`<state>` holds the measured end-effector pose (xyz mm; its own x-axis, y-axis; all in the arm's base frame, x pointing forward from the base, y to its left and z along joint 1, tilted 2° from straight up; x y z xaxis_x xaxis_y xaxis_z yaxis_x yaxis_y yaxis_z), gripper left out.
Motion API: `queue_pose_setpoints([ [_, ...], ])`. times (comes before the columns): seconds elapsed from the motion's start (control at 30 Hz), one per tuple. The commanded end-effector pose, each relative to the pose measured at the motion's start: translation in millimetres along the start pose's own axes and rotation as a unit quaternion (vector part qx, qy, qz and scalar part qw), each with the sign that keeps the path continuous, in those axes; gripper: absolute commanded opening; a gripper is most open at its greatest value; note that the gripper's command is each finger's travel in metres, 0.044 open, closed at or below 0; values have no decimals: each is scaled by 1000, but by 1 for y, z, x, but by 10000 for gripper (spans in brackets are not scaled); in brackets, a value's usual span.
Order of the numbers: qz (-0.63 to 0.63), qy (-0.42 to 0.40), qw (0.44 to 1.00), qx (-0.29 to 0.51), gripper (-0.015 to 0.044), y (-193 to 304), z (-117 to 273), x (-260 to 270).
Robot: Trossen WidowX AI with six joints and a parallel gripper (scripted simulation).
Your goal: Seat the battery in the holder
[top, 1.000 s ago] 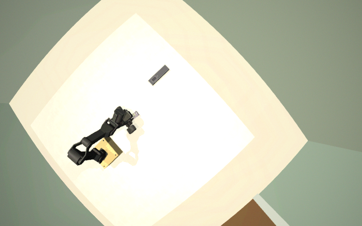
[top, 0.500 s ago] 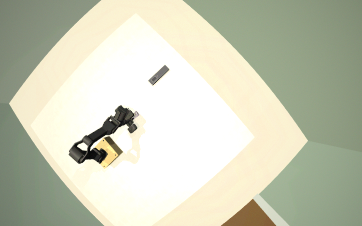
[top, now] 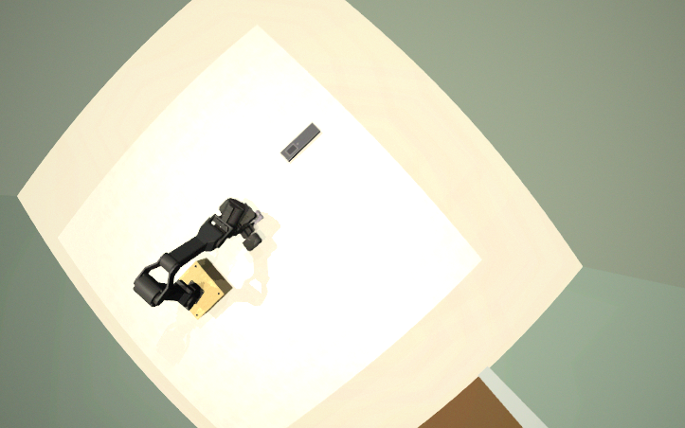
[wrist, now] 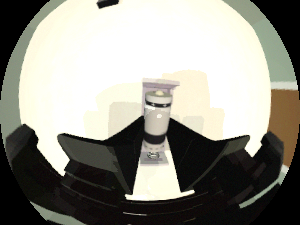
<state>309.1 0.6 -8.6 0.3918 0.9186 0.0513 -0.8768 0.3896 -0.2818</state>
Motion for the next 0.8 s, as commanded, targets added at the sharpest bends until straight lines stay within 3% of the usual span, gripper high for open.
queue_pose_setpoints([
  [0.0, 3, 3, 1000, 21, 85, 3, -4, -1],
  [0.77, 3, 14, 996, 90, 85, -3, -6, 0],
])
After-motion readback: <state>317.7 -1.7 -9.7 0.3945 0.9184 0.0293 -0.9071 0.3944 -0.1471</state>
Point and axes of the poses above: the point midway between the two fingers, 35 mm back from their tips, its own z axis back along the fingers, its own x axis across the jaws, y = z × x, the point moved 4 cm from there along z, back along the fingers, and after that the axes turned 8 degrees about -z, right-handed, at the moved point
